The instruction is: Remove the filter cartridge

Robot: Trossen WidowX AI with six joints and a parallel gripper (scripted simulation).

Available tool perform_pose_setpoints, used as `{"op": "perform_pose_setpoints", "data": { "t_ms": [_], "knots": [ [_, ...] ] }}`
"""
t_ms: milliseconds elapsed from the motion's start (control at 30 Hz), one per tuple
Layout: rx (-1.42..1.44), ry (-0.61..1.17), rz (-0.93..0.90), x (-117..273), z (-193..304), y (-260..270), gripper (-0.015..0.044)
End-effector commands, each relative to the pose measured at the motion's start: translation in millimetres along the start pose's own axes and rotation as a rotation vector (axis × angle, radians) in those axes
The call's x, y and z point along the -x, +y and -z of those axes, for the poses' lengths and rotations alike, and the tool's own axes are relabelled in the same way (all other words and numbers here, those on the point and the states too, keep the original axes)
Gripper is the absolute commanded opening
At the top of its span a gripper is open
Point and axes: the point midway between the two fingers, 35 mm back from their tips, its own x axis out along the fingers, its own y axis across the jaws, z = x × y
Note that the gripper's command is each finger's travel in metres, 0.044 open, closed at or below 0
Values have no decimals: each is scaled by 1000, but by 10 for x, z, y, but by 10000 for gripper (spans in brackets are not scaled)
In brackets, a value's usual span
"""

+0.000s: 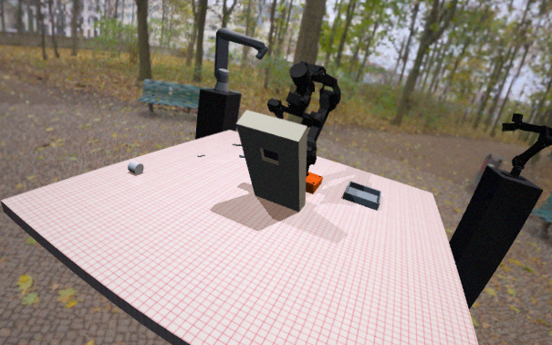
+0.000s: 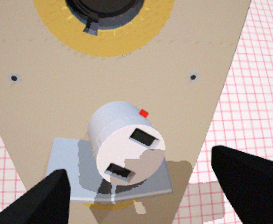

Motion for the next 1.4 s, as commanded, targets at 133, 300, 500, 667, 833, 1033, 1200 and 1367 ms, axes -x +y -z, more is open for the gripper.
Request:
{"op": "perform_pose_setpoints", "data": {
  "t_ms": [133,300,500,667,833,1033,1200,1367],
  "knots": [
    [-126,62,-14,-124,135,15,305],
    [-126,62,-14,-205,134,14,305],
    [-126,61,-14,-302,136,15,305],
    [-126,61,-14,-382,140,16,305],
    [-126,60,-14,-462,147,19,305],
    [-126,60,-14,-556,158,23,305],
    [-126,59,-14,-595,164,24,305],
    [-122,51,-17,-568,138,26,278]
  ]
}}
